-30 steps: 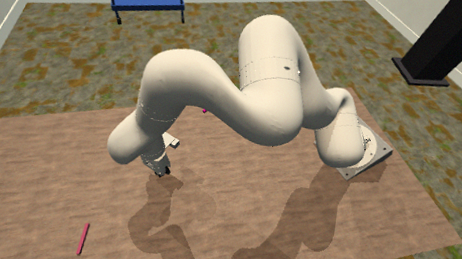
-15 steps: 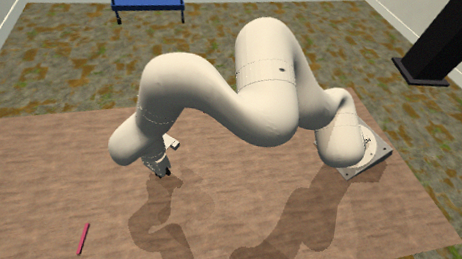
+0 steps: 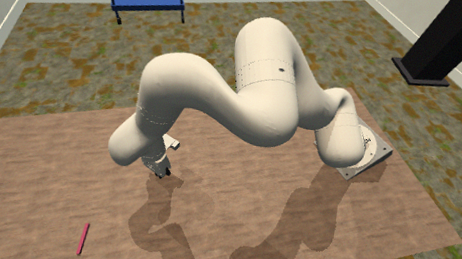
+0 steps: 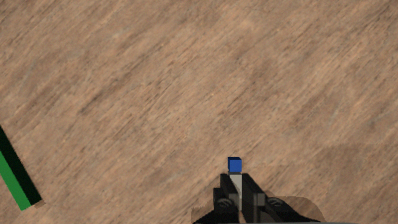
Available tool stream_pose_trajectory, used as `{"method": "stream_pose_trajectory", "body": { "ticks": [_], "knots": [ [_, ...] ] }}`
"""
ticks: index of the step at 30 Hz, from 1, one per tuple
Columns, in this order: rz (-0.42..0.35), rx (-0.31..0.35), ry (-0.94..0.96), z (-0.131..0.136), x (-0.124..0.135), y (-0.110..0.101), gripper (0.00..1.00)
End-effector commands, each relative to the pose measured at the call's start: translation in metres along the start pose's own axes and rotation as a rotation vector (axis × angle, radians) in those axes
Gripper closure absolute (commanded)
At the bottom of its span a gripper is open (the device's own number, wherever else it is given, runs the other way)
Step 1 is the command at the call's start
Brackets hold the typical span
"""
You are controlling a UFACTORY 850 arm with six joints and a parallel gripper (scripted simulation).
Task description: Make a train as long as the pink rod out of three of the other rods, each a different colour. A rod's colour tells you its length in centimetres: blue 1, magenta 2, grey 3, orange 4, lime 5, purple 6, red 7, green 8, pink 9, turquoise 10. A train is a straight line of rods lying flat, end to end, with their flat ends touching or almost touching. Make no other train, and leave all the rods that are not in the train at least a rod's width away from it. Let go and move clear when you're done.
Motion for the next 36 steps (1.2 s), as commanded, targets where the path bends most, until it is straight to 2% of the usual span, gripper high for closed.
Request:
{"method": "stream_pose_trajectory", "body": {
  "ticks": [1,24,25,27,28,30,31,33,34,36],
  "knots": [
    [-0.001,-0.002,0.0,-0.0007,0.0005,-0.0008,0.96],
    [-0.001,-0.002,0.0,-0.0007,0.0005,-0.0008,0.96],
    [-0.001,-0.002,0.0,-0.0007,0.0005,-0.0008,0.92],
    [-0.001,-0.002,0.0,-0.0007,0.0005,-0.0008,0.92],
    [-0.001,-0.002,0.0,-0.0007,0.0005,-0.0008,0.88],
    [-0.001,-0.002,0.0,-0.0007,0.0005,-0.0008,0.88],
    [-0.001,-0.002,0.0,-0.0007,0.0005,-0.0008,0.84],
    [-0.001,-0.002,0.0,-0.0007,0.0005,-0.0008,0.84],
    [-0.001,-0.002,0.0,-0.0007,0.0005,-0.0008,0.8],
    [-0.001,-0.002,0.0,-0.0007,0.0005,-0.0008,0.8]
  ]
}}
Point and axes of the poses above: the point where the finger pads meet when closed, its own y axis out along the fingers, its own z axis across the jaws, x = y × z, the point moved 6 cm from there along -y, back along the fingers, and after that the axes turned 11 degrees about -y, right-handed, at the moved point
